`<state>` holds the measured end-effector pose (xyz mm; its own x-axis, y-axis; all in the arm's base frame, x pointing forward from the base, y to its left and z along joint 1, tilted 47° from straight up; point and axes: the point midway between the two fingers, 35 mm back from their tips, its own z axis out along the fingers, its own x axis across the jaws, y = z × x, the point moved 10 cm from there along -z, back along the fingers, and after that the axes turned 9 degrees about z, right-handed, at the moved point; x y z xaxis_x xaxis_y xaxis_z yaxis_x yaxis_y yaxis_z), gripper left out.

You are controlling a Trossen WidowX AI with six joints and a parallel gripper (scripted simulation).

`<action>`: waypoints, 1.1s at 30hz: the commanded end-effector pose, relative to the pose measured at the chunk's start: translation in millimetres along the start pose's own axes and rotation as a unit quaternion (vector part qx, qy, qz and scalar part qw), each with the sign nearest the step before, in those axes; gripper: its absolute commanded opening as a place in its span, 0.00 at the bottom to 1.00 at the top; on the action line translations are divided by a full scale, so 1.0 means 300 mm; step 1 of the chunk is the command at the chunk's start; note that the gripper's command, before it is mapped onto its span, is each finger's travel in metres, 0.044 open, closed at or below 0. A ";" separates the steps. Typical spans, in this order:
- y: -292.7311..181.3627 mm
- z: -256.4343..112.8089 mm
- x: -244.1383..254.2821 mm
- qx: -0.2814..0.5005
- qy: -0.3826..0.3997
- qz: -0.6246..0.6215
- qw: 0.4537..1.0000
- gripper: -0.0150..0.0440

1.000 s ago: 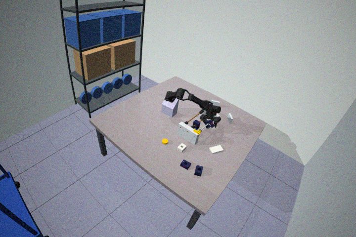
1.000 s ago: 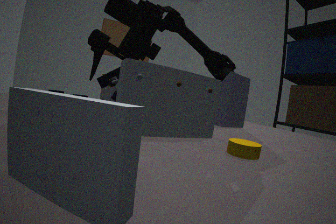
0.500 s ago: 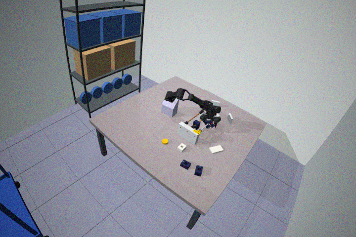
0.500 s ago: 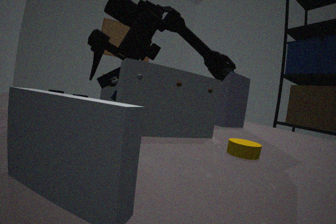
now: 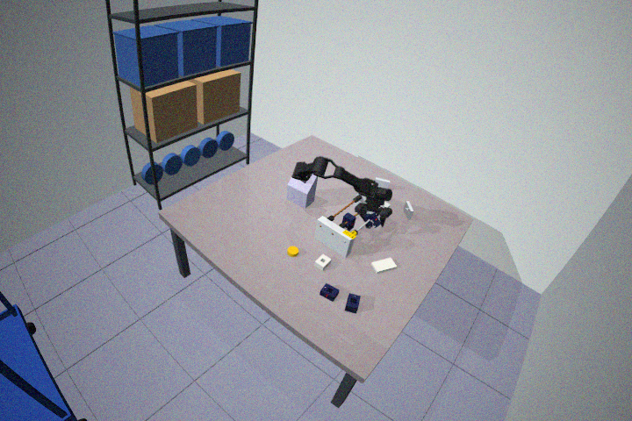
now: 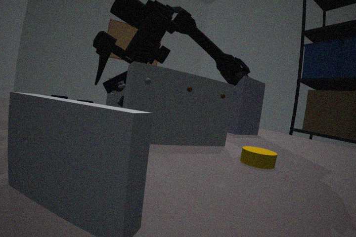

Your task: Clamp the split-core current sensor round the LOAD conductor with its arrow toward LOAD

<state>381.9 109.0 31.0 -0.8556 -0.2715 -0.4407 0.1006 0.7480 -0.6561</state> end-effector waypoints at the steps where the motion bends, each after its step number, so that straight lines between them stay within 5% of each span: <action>1: -0.005 -0.010 -0.018 0.002 -0.008 0.007 1.000 1.00; 24: -0.005 -0.010 -0.018 0.002 -0.008 0.007 1.000 1.00; 33: 0.000 0.000 0.000 0.000 0.000 0.000 1.000 0.90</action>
<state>380.1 107.5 29.6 -0.8611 -0.2711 -0.4301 0.0941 0.7464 -0.6588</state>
